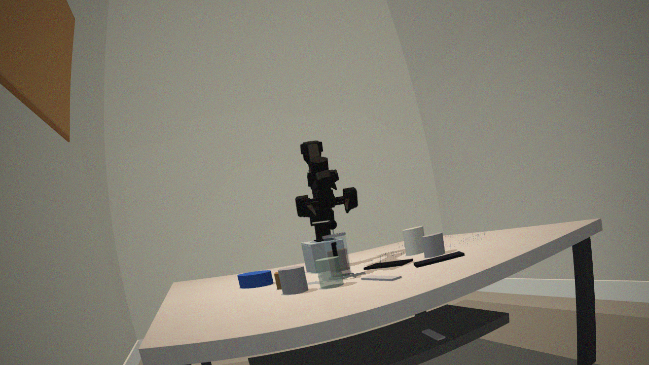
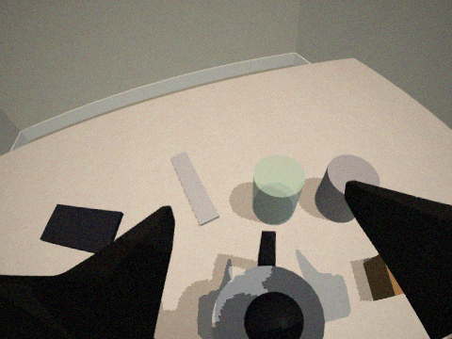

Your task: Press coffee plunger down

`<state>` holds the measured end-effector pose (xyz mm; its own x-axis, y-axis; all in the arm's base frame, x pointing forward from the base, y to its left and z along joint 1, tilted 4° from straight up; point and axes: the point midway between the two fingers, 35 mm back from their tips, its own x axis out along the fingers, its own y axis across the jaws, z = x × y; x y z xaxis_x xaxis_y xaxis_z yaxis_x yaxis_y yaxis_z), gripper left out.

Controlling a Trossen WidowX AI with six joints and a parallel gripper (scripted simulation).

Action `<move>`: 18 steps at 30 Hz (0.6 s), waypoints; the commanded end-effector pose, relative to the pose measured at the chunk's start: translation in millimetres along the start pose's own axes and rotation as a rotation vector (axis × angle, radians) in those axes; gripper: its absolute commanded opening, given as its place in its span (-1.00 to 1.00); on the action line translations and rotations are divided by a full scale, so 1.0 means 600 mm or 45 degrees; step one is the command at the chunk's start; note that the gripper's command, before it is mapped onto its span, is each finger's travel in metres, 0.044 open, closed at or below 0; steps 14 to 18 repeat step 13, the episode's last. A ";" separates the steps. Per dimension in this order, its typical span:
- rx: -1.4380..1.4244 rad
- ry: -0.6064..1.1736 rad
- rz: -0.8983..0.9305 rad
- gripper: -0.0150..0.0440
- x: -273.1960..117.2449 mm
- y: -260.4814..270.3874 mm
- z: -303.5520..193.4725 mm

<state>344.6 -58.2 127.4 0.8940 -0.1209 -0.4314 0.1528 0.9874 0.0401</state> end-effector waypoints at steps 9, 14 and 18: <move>0.002 0.014 0.010 1.00 -0.109 0.001 0.034; 0.002 0.014 0.010 1.00 -0.109 0.001 0.034; 0.002 0.014 0.010 1.00 -0.109 0.001 0.034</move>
